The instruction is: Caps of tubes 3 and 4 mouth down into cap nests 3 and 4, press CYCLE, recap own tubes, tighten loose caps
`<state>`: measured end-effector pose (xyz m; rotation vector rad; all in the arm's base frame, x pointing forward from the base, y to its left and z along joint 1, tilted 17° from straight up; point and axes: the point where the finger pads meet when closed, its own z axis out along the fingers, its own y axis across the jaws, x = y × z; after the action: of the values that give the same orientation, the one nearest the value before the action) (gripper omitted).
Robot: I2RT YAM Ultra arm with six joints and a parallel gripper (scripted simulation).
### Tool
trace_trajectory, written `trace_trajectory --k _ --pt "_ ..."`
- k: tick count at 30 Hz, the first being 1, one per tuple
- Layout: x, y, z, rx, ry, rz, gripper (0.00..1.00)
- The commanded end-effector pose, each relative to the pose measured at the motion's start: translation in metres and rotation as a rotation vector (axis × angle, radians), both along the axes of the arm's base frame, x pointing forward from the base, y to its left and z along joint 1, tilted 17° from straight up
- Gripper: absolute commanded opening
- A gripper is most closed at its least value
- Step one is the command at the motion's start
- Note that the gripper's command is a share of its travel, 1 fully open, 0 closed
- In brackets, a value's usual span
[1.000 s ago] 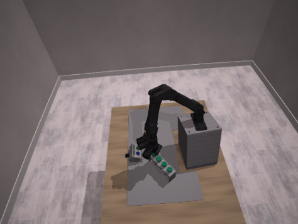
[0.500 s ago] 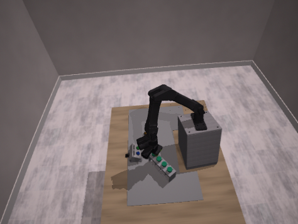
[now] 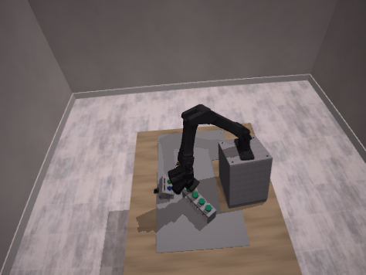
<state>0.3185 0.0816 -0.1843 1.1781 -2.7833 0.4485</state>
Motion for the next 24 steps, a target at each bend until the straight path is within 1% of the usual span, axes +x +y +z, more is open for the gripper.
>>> trace_trajectory --k 1,19,20,24 --pt "0.0058 0.0031 0.0029 0.008 -0.016 -0.003 0.49" --pt "0.0082 0.0020 0.0032 0.008 -0.016 -0.003 0.49" --pt "0.0083 0.0020 0.0032 0.008 -0.016 -0.003 0.00" --pt "0.0082 0.0020 0.0032 0.008 -0.016 -0.003 0.00"
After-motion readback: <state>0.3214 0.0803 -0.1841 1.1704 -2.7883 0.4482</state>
